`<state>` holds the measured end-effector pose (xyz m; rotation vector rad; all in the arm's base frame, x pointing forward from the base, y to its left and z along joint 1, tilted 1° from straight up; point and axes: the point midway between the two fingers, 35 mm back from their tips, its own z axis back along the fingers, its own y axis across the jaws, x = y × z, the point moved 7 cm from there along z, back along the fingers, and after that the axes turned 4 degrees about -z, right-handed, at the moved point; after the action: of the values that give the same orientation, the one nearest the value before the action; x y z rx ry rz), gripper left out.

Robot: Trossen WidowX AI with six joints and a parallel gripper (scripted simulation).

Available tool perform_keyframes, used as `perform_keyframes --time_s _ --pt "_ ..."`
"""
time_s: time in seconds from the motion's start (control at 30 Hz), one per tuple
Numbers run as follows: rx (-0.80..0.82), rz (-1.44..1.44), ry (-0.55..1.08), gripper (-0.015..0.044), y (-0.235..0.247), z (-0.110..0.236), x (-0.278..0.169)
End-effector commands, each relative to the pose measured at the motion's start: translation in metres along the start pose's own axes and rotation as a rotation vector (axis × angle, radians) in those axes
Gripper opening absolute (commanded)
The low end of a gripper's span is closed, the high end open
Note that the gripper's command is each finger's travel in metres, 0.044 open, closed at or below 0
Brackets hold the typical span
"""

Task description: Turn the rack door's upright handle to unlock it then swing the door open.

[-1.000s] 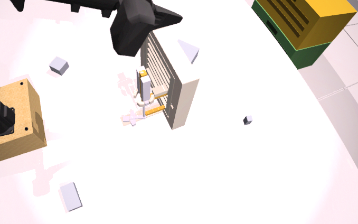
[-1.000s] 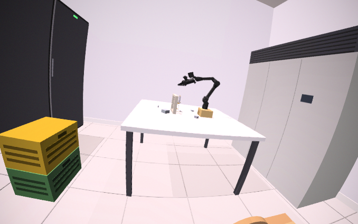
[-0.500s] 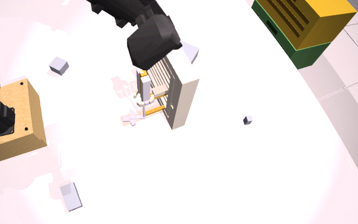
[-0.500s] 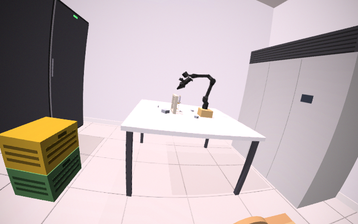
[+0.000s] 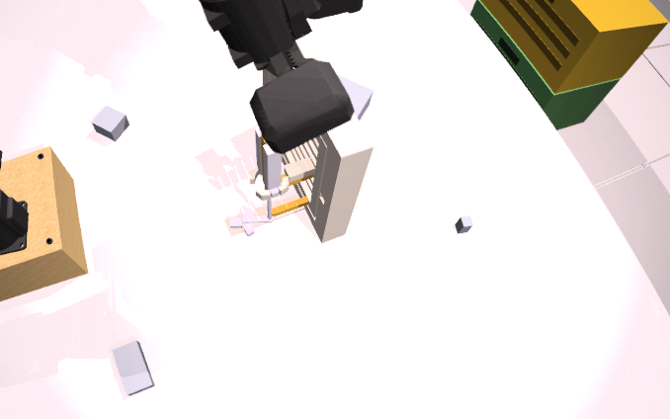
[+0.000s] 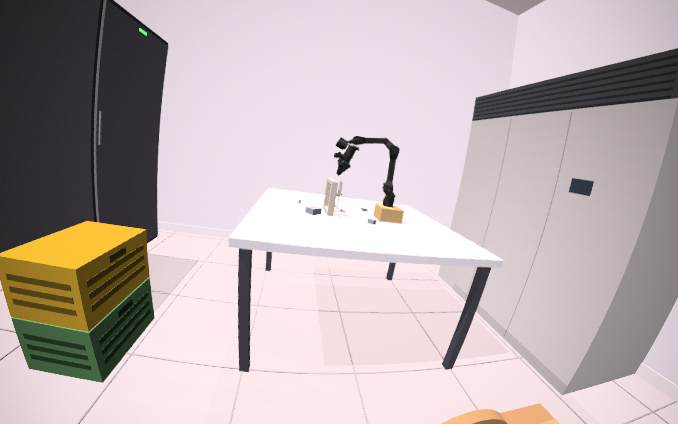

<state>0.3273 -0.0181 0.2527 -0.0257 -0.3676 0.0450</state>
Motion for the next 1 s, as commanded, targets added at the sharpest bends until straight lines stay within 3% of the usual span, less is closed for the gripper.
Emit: perform_keyframes --time_s 0.0,0.37,0.97 --pt "0.004 0.016 0.087 0.0284 -0.002 -0.004 0.000" --pt "0.037 0.048 0.349 0.0284 -0.006 -0.012 0.000" --pt "0.038 0.049 0.353 0.0284 -0.006 -0.033 -0.006"
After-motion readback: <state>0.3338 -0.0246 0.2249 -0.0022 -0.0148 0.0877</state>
